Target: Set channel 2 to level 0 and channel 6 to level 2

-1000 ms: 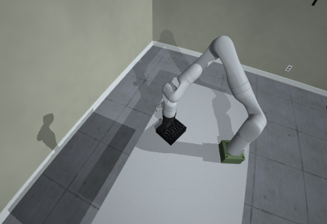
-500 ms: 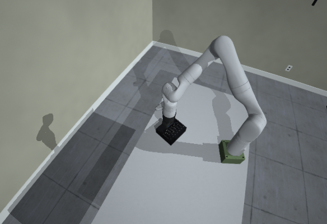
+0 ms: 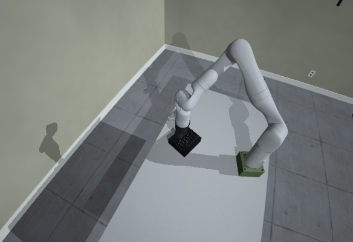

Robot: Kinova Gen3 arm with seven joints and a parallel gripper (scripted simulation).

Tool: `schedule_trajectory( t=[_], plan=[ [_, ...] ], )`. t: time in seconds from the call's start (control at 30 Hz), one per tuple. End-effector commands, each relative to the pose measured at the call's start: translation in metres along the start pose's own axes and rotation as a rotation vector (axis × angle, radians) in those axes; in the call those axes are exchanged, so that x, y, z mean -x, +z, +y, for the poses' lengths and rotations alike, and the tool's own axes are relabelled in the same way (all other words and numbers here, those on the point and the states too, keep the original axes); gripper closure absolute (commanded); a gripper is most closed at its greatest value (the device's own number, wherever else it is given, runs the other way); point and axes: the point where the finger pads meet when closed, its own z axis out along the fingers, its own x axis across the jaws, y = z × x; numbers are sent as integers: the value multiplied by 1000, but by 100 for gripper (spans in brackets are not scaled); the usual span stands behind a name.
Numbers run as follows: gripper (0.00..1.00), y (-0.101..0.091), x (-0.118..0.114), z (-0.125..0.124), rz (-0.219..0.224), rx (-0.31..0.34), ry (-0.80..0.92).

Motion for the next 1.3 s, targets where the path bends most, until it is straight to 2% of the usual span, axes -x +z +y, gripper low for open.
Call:
schedule_trajectory(
  t=[0.0,0.77,1.27],
  plan=[
    [100,4,0,0,1,-2,-5],
    [100,18,-1,-1,1,-2,-5],
    [100,20,-1,-1,1,-2,-5]
  ],
)
